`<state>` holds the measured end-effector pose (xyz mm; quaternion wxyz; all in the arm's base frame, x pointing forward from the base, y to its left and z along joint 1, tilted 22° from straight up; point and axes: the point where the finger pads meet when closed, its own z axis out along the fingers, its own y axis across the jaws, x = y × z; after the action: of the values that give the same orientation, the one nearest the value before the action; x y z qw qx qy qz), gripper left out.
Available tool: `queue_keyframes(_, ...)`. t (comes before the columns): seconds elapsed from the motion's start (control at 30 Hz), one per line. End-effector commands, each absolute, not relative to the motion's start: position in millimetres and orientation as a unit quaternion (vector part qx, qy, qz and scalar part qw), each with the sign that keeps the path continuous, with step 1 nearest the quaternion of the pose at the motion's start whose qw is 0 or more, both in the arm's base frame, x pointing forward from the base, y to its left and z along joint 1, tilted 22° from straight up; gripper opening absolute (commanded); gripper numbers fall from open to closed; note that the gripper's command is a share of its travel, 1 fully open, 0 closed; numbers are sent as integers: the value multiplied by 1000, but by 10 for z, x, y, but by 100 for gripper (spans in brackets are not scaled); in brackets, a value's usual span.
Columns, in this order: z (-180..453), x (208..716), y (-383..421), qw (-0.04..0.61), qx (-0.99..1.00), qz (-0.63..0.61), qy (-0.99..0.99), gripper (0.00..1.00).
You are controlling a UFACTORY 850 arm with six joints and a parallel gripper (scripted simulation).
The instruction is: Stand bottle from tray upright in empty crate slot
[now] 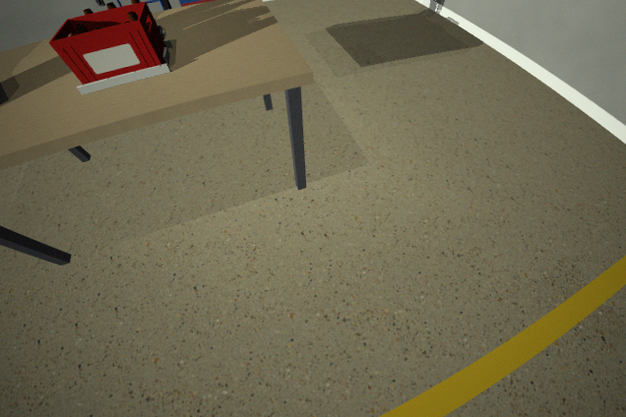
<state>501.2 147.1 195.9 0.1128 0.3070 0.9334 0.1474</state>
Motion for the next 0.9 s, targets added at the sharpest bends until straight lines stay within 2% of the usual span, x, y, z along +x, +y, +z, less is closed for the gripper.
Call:
queue_keyframes(0.0, 1925, 5032, 1481, 114, 307, 149, 933, 65)
queue_keyframes(0.87, 1735, 5095, 1524, 114, 307, 149, 933, 65)
